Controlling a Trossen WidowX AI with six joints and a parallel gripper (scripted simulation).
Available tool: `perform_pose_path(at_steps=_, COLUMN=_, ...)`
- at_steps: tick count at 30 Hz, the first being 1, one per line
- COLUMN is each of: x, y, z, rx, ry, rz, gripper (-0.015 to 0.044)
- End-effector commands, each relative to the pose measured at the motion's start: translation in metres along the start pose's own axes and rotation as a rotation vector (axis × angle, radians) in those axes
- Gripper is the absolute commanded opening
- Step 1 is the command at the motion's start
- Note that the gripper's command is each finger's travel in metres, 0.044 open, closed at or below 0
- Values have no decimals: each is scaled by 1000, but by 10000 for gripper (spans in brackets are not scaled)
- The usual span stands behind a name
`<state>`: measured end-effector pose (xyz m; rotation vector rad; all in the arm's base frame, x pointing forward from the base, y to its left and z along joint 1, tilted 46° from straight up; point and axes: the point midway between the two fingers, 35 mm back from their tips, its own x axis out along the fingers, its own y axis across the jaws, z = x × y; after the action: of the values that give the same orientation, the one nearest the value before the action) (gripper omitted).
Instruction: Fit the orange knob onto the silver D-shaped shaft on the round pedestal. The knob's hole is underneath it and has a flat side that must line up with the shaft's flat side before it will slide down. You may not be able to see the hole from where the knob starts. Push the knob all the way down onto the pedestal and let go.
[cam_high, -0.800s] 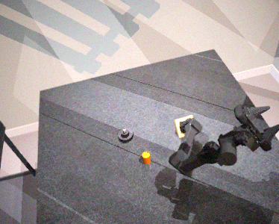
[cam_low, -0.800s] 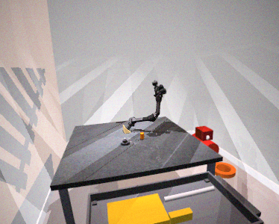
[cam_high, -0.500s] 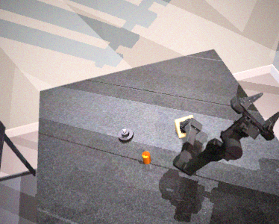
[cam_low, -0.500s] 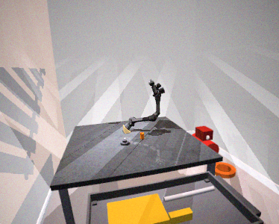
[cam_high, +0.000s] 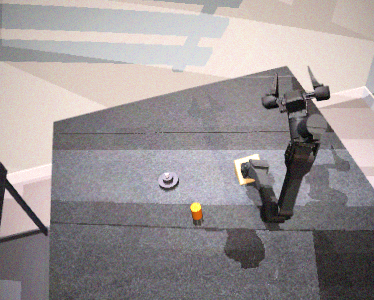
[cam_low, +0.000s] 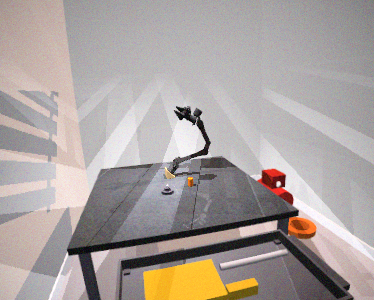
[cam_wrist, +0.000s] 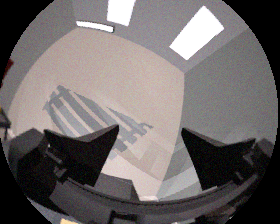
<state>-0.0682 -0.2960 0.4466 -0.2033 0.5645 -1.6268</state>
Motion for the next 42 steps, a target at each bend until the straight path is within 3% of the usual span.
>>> perform_pose_path(at_steps=1, x=21, y=58, z=-10, rx=-119, ry=30, rz=236, gripper=440)
perform_pose_path(at_steps=11, x=13, y=229, z=-41, rx=-489, ry=15, rz=912, gripper=440)
perform_pose_path(at_steps=22, x=-93, y=368, z=-96, rx=-875, ry=-113, rz=1671, gripper=440)
perform_pose_path(at_steps=29, x=-187, y=407, z=-137, rx=-1066, ry=-224, rz=2165, gripper=440)
perform_pose_path(at_steps=35, x=-270, y=409, z=-172, rx=-1169, ry=-296, rz=2593, gripper=440)
perform_pose_path(at_steps=42, x=-287, y=411, z=-178, rx=-1220, ry=-306, rz=2629, gripper=440)
